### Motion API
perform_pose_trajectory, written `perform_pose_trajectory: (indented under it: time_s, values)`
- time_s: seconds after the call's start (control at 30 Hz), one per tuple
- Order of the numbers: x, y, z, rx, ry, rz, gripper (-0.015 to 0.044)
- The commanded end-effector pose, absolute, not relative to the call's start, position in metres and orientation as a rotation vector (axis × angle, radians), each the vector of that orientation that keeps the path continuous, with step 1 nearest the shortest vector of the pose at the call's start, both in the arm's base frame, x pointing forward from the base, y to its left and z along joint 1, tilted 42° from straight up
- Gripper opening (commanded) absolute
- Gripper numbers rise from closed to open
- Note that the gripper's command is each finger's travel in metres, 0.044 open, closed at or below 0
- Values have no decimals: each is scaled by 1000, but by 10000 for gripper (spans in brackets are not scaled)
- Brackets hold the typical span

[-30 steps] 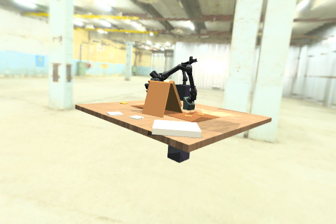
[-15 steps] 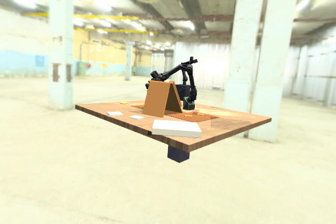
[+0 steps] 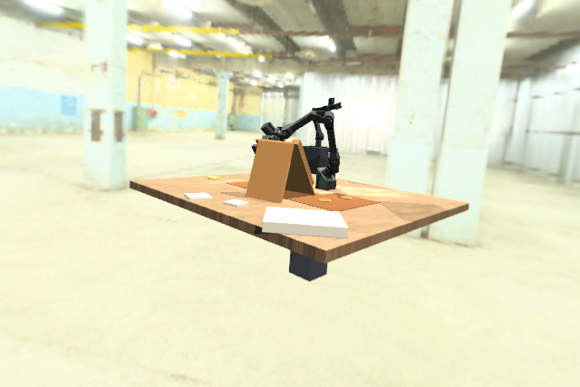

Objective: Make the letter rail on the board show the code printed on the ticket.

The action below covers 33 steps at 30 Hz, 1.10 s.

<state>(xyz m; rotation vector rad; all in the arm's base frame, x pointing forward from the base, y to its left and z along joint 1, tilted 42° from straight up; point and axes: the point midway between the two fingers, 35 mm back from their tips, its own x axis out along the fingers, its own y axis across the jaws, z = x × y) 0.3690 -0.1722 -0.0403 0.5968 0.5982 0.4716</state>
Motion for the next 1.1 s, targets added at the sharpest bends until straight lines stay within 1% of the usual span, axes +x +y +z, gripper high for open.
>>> perform_pose_trajectory:
  time_s: [0.0, 1.07]
  values:
    - [368, -170, -38, 598, 600, 469, 0]
    - [364, -158, -28, 599, 601, 469, 0]
